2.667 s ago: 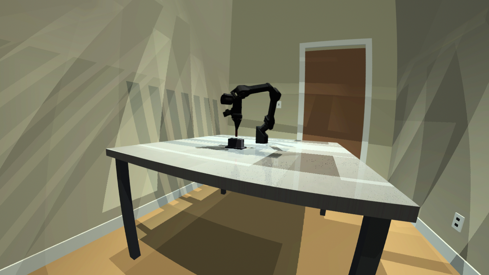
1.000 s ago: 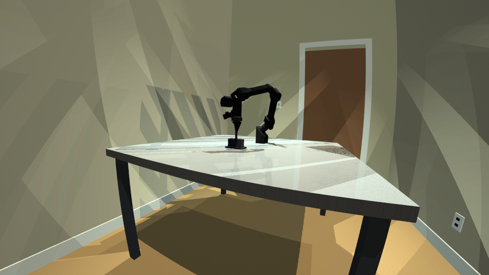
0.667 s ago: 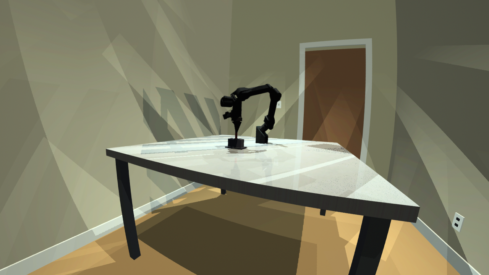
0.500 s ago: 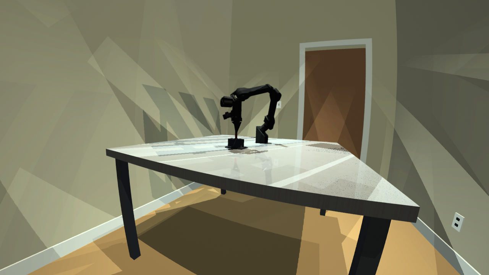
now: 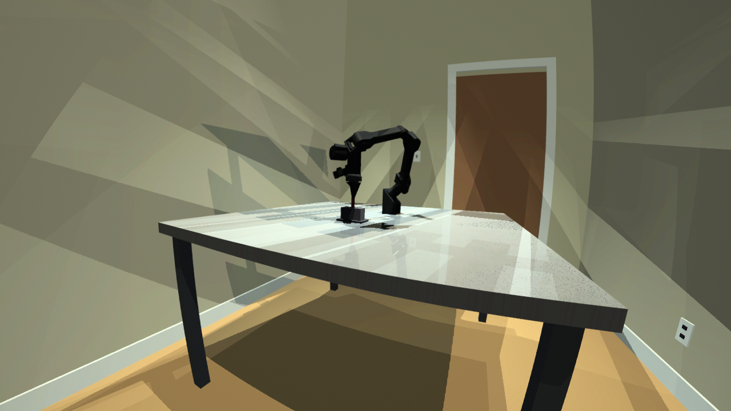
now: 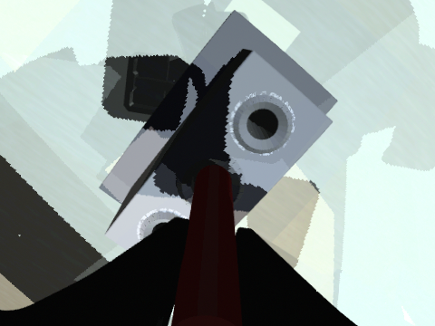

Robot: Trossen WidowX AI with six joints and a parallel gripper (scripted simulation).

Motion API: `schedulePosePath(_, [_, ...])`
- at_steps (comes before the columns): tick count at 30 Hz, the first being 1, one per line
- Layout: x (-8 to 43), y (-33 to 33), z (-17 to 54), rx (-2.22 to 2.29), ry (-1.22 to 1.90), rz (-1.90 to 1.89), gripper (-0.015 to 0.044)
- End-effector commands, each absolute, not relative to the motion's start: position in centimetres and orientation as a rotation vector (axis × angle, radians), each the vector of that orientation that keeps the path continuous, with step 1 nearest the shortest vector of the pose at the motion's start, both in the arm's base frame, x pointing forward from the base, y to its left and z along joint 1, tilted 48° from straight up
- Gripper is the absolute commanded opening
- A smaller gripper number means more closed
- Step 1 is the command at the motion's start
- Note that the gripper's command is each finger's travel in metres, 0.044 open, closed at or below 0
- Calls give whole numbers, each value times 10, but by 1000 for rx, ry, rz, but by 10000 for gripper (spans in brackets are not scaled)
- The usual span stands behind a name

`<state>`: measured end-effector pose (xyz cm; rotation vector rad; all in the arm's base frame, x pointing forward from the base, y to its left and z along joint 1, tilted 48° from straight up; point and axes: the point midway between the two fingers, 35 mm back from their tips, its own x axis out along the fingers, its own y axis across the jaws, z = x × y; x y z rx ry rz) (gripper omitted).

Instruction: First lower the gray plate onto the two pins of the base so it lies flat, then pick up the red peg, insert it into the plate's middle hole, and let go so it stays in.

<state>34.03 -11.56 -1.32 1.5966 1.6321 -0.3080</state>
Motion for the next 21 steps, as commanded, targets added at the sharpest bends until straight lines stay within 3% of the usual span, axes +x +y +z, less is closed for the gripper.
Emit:
schedulePosePath(1, [340, -116, -13, 1597, 1632, -308, 79])
schedulePosePath(4, [340, -116, -13, 1597, 1632, -308, 150])
schedulePosePath(21, [339, -119, -10, 1603, 1627, -309, 150])
